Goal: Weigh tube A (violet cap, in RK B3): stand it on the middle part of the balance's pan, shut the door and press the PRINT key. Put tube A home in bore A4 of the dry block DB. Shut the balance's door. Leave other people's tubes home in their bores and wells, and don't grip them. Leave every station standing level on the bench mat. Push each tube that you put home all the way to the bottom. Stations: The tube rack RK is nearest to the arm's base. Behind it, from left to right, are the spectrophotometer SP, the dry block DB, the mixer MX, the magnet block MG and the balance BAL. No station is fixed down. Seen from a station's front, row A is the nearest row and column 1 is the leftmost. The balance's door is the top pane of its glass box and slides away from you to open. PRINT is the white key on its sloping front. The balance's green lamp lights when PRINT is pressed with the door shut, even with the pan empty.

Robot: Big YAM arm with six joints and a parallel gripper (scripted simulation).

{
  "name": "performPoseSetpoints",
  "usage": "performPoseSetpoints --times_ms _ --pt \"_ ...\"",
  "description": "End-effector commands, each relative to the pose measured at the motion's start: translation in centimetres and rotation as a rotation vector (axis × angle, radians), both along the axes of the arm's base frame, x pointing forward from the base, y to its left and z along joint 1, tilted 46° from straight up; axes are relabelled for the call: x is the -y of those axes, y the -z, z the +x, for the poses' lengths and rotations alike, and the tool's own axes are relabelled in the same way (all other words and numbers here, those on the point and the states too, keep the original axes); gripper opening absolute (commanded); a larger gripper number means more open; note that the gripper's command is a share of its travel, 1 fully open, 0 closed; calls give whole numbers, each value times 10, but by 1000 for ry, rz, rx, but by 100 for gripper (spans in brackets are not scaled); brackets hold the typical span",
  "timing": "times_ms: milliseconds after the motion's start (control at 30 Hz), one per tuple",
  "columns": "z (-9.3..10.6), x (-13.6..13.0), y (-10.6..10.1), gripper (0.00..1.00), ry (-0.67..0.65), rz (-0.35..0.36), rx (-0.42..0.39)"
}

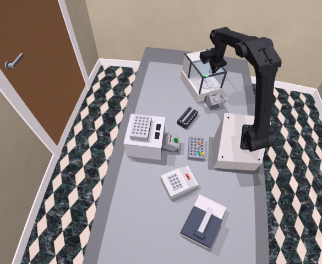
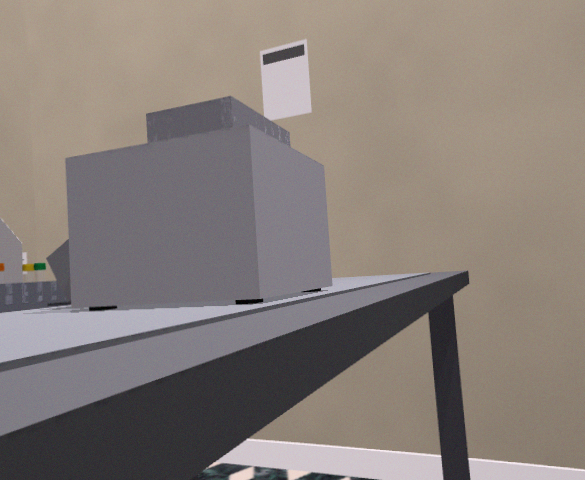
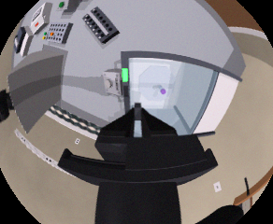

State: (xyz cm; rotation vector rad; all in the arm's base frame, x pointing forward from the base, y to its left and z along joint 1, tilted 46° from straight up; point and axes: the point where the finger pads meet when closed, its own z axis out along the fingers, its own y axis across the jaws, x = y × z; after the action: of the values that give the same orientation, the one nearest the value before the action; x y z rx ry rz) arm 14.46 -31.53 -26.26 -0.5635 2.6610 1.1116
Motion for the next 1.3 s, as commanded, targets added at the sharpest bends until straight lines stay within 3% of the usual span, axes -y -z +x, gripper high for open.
performPoseSetpoints --times_ms 0,1267 --pt "5 20 6 6 8 -23 -1" --pt "22 40 27 6 3 -23 0"
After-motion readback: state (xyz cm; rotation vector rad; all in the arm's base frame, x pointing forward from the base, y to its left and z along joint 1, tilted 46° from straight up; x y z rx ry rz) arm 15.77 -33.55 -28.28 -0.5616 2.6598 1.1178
